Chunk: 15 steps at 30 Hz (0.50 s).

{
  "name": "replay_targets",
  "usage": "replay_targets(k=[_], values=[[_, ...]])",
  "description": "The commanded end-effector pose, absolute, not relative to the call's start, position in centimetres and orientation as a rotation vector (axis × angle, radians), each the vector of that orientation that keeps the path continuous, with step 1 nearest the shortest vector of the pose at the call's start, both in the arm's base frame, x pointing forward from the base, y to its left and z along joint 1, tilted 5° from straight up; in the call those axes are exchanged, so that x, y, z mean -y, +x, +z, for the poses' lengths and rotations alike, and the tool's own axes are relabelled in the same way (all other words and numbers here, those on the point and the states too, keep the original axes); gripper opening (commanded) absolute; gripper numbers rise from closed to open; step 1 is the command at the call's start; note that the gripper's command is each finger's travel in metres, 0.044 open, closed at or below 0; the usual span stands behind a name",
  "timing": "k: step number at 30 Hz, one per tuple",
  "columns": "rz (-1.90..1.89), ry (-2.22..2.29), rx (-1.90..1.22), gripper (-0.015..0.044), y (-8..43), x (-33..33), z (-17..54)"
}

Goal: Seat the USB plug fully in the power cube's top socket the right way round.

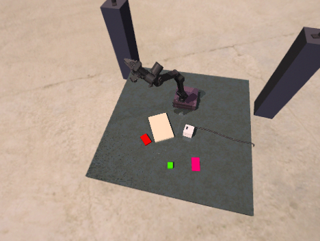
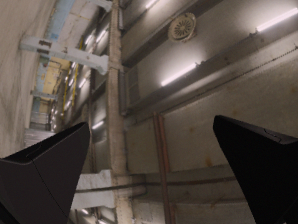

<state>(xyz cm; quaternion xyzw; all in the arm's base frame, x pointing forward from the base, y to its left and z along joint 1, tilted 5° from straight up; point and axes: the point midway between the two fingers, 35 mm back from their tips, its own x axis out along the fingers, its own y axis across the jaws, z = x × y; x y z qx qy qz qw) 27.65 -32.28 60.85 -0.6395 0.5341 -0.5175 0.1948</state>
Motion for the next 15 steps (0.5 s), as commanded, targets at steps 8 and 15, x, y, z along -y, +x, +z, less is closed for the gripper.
replay_targets(k=[8,15], values=[[-0.916,-2.035,-1.105,0.044,40.6,27.2,52.4],[-0.336,-2.013,-0.824,0.044,48.0,18.0,41.0]])
